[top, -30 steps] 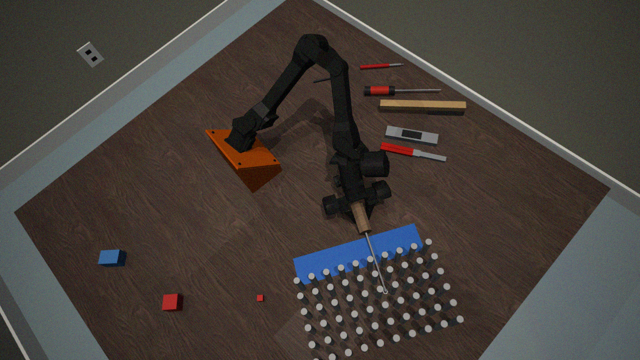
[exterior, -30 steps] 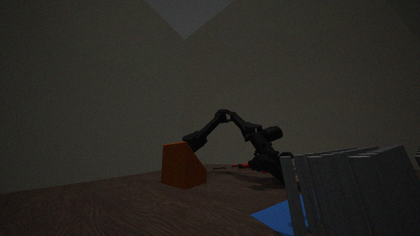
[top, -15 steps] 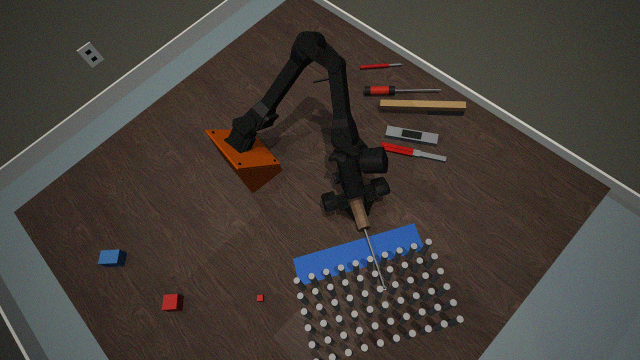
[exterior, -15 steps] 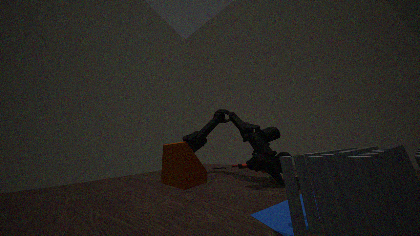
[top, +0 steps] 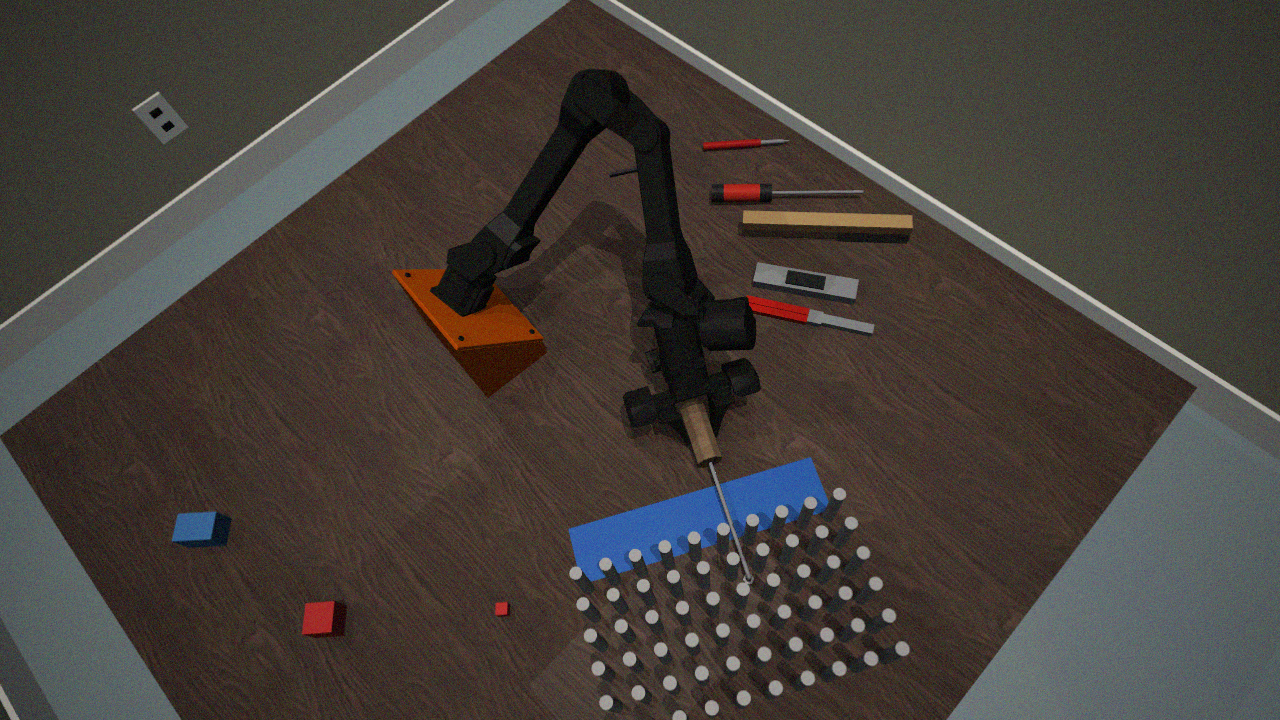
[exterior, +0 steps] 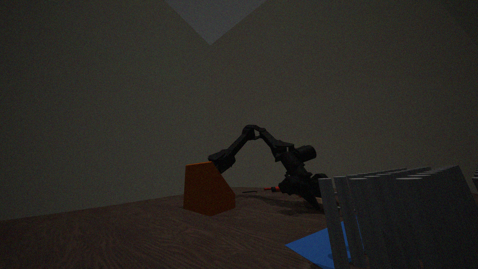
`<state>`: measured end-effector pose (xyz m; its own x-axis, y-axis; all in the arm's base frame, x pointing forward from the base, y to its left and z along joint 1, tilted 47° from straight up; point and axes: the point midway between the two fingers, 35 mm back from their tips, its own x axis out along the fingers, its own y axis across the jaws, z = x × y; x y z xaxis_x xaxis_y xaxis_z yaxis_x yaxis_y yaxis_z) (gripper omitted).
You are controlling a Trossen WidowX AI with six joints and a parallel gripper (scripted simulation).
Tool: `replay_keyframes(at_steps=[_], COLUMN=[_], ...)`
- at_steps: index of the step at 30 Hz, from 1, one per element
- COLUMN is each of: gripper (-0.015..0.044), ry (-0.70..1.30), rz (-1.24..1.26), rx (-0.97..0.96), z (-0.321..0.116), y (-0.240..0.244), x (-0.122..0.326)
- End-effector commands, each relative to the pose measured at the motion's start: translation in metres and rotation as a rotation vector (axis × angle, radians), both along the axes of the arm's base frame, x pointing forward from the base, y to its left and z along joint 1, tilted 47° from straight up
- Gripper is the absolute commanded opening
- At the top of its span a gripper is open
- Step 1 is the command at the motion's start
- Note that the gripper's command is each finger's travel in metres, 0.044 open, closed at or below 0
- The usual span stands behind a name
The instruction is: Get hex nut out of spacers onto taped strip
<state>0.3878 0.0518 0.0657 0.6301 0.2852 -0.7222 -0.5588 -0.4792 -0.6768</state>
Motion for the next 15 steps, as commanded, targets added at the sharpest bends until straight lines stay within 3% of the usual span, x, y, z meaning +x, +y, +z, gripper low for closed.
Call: replay_keyframes(at_steps=[1,15], gripper=[0.0000,0.0000], ry=[0.003,0.004], rz=[-0.006,-0.006], rx=[0.000,0.001], z=[0.0006,0.0032], y=[0.0009,0.0059], x=[-0.0031,-0.0105])
